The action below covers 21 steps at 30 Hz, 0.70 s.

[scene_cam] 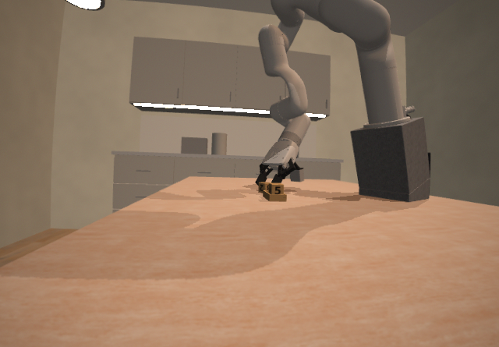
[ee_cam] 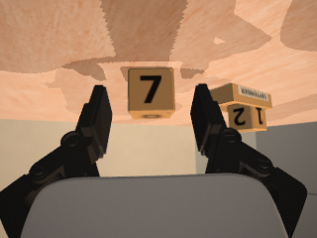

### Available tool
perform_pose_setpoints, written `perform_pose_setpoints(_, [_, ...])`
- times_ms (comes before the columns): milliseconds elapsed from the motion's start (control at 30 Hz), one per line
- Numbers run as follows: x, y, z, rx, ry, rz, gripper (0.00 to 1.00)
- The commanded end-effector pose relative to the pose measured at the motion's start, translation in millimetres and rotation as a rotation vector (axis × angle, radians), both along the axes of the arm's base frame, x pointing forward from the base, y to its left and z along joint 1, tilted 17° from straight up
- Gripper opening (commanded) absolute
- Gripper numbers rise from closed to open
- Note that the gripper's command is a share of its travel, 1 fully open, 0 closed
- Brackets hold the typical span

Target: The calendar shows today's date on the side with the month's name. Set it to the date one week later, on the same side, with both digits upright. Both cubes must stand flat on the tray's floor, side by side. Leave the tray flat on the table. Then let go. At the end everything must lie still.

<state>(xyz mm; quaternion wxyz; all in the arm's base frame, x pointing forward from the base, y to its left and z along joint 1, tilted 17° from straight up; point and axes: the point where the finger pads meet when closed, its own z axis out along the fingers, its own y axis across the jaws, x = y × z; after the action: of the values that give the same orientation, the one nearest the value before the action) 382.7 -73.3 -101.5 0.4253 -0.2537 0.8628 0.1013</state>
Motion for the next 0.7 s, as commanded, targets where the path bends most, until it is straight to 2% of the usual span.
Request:
perform_pose_setpoints(0, [0.4, -0.8, 0.5, -0.001, -0.001, -0.001, 0.71])
perform_pose_setpoints(267, [-0.7, -1.3, 4.3, -0.001, -0.001, -0.001, 0.71])
perform_pose_setpoints(667, [-8.3, -4.6, 31.6, -0.001, -0.001, -0.001, 0.71])
